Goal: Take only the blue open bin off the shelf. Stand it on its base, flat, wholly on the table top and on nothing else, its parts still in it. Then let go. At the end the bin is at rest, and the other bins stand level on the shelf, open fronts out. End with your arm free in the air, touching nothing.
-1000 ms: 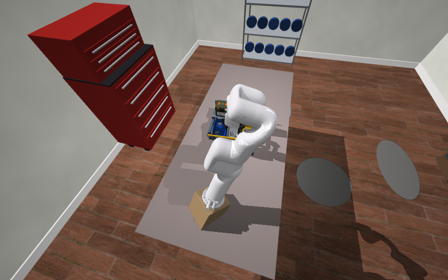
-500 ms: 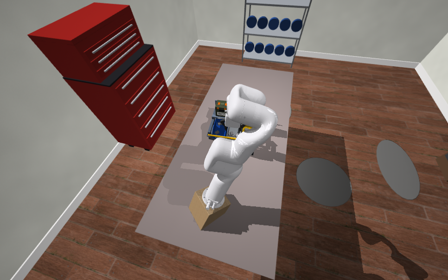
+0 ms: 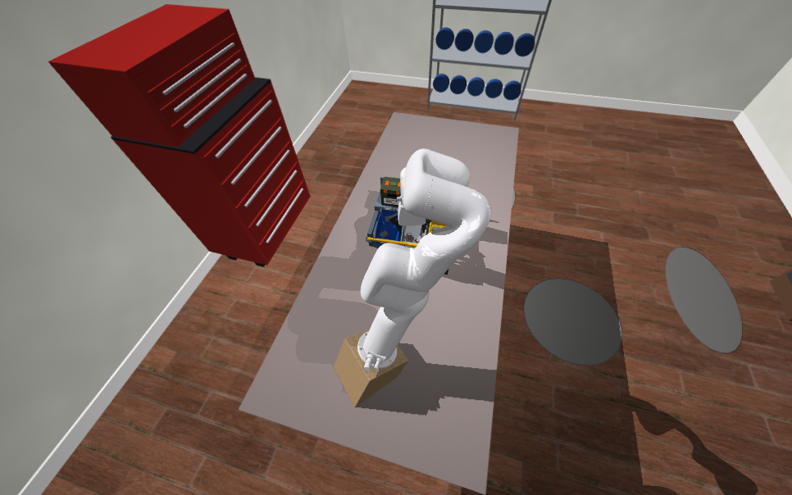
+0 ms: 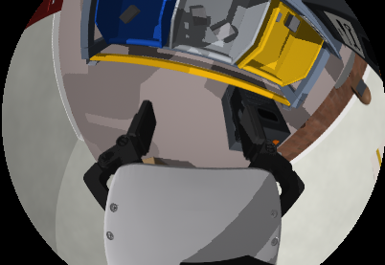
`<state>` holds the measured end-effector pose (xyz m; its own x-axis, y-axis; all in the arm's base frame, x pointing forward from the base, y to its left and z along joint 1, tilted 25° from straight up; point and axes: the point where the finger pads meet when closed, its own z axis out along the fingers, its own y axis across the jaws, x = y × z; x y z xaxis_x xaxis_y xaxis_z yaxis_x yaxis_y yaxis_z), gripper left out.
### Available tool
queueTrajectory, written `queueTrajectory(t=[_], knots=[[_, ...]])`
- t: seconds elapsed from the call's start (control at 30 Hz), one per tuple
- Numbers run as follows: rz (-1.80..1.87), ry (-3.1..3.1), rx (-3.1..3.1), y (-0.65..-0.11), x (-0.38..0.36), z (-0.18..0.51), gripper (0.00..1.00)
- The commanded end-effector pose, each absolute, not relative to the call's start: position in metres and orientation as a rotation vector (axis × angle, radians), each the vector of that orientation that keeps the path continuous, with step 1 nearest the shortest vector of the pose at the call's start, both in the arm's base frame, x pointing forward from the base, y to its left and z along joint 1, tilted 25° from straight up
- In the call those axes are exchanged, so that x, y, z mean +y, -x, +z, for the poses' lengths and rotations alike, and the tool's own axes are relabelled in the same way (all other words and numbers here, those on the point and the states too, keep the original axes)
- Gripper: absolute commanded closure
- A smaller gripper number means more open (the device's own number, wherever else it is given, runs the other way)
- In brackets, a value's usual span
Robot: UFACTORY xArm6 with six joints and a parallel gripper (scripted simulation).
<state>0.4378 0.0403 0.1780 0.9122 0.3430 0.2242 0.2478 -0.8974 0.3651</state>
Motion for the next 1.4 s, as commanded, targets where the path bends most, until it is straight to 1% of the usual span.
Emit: queueTrajectory(t=[0.0, 0.13, 0.3, 0.7, 0.87, 1.27, 1.37], knots=[[0.402, -2.743, 0.471, -0.4388, 0.0407, 0.1796, 0.00], [0.402, -2.743, 0.471, -0.4388, 0.0407, 0.1796, 0.00], [0.337, -2.635, 0.810, -0.4388, 0.0407, 0.1795, 0.00], [0.337, -2.635, 0.810, -0.4388, 0.0407, 0.1795, 0.00], [0.268, -2.490, 1.131, -0.4388, 0.0407, 0.1795, 0.00], [0.268, -2.490, 1.131, -0.4388, 0.0407, 0.1795, 0.00], [0.225, -2.387, 1.312, -0.4388, 0.0407, 0.1795, 0.00]])
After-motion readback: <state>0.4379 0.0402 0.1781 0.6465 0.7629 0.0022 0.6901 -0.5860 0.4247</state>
